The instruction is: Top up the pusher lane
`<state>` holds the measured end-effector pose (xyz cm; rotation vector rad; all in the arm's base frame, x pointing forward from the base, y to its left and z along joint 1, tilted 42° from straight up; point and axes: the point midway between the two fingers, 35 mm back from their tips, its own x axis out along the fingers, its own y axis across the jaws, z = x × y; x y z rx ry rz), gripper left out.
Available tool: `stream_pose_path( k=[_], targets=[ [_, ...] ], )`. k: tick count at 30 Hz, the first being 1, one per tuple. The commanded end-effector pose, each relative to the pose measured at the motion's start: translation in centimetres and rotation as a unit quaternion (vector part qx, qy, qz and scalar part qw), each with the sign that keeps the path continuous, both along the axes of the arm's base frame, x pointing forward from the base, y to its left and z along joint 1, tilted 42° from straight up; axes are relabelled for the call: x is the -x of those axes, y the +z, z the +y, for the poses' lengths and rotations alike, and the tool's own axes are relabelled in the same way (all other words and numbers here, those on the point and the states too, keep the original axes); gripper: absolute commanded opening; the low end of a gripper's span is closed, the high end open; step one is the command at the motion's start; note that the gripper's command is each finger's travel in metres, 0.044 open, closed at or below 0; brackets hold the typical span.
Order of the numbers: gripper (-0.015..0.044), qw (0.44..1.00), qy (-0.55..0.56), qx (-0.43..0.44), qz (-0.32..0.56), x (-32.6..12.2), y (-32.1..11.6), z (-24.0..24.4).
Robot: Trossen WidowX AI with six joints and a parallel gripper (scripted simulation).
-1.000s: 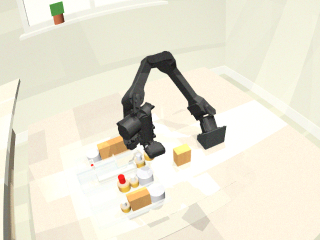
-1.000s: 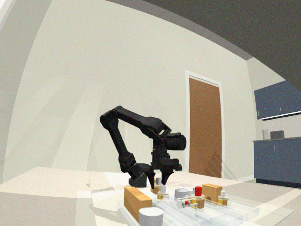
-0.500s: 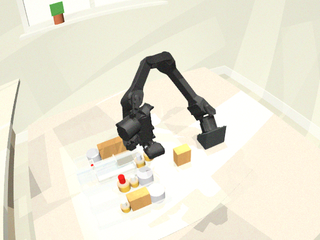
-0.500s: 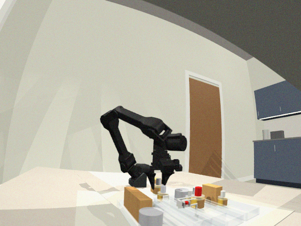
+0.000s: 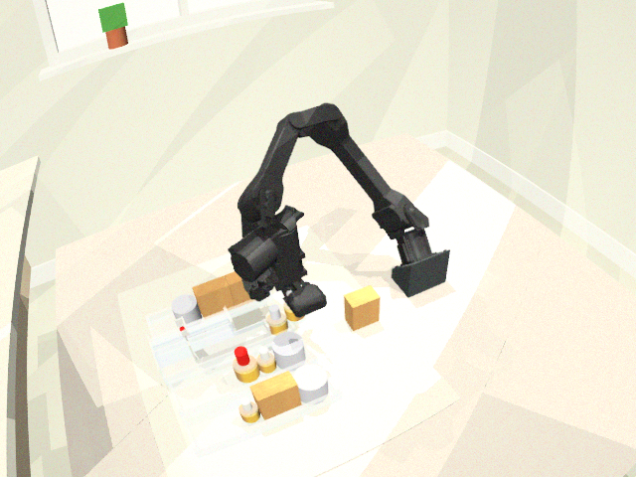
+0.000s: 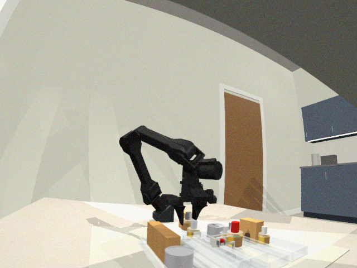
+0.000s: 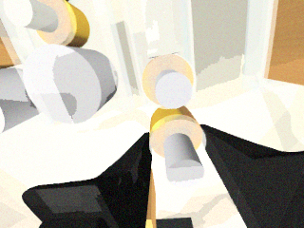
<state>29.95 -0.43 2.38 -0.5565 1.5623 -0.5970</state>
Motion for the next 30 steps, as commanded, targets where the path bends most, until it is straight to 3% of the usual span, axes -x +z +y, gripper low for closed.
stream_pose_path(
  k=[1,30],
  targets=[
    [0.0,1.0,0.003,0.0,-0.01,-0.8,0.12,0.07],
    [0.0,1.0,0.003,0.0,-0.011,-1.79,0.1,0.03]
  ],
)
